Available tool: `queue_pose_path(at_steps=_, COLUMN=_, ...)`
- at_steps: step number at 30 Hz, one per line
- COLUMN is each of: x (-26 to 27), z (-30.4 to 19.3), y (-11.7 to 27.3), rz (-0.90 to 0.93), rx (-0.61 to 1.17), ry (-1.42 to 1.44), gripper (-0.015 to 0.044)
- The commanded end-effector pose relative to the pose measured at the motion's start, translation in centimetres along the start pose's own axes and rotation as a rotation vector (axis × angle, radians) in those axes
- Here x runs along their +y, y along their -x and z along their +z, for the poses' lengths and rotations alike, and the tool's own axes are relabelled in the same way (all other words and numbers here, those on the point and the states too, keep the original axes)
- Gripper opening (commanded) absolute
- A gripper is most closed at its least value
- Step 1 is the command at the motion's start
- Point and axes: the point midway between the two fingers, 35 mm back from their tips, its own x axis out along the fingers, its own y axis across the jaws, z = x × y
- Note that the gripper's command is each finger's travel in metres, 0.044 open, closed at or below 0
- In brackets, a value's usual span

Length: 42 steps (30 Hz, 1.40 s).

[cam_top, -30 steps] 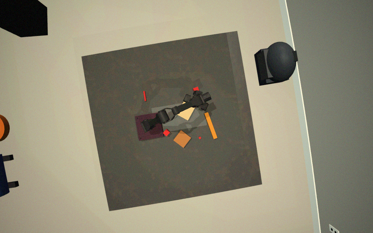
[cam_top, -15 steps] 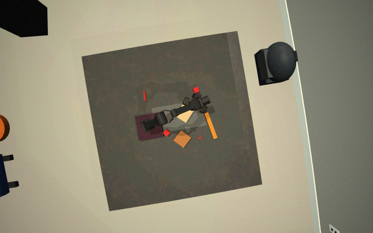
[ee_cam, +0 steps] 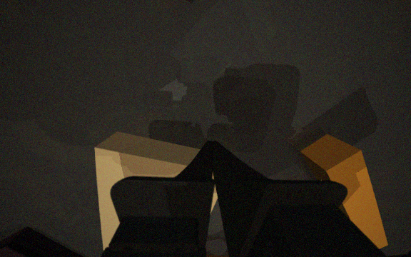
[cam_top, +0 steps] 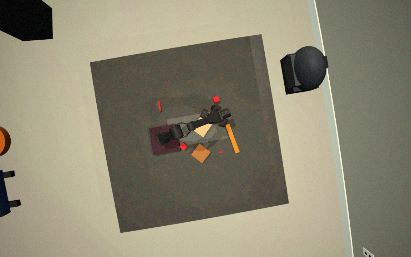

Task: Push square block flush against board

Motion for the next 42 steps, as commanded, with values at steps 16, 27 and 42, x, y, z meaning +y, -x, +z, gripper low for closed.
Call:
queue_pose_path(at_steps=16, x=-0.1, z=2.8, y=-0.4, rz=0.006, rx=0.013, ry=0.003, gripper=0.0)
queue_pose_path(at_steps=27, x=0.0, z=4.6, y=-0.4, rz=0.006, rx=0.012, ry=0.003, gripper=0.0)
queue_pose_path(at_steps=42, x=0.1, z=4.5, y=5.0, rz=0.006, rx=0.012, ry=-0.003, gripper=0.0)
